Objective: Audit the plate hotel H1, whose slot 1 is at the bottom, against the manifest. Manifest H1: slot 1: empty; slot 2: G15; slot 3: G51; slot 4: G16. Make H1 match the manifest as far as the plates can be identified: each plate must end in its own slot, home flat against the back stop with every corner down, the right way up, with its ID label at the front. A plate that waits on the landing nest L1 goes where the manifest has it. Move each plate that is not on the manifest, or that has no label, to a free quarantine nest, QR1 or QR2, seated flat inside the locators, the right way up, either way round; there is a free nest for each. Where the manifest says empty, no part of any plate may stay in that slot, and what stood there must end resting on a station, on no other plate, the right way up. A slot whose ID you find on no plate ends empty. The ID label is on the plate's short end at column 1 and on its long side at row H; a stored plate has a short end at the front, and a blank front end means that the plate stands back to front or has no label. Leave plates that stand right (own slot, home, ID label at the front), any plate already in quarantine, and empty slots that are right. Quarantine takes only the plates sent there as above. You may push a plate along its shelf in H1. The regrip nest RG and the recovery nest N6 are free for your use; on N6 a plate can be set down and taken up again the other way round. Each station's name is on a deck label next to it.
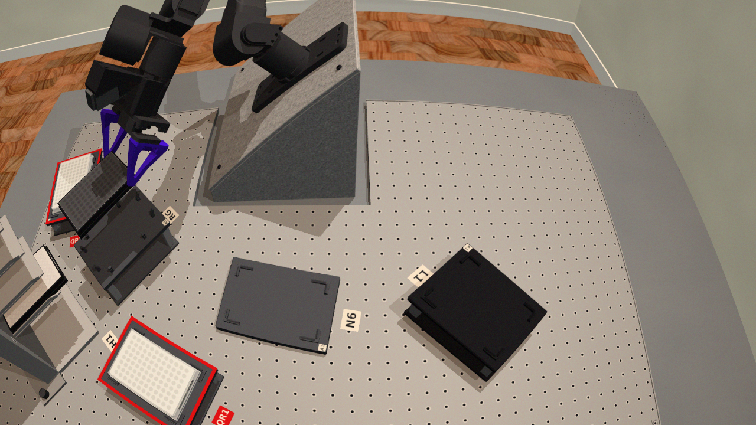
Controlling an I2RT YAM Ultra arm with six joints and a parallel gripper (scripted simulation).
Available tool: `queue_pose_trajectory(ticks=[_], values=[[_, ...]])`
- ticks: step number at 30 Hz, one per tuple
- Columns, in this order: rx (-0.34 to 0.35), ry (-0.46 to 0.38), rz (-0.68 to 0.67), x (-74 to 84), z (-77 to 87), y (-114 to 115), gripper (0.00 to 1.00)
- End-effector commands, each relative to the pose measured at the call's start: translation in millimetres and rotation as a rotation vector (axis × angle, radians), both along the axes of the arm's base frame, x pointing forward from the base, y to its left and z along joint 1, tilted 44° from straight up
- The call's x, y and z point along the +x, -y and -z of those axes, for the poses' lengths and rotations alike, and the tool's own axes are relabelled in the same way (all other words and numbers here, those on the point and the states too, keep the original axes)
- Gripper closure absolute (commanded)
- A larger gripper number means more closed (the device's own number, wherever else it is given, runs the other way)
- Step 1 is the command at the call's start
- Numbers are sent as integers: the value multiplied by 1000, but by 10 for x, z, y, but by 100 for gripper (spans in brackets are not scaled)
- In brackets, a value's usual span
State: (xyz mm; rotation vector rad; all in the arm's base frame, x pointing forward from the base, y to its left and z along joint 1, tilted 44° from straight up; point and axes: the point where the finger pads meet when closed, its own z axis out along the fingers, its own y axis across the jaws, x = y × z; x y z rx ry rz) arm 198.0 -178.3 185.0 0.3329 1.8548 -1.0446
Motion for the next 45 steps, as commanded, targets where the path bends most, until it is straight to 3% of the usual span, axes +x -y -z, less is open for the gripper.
queue_pose_trajectory(ticks=[1,21,45], values=[[0,6,4,-11,-51,-19,14],[1,6,4,-23,-183,-147,14],[1,6,4,-22,-174,-139,14]])
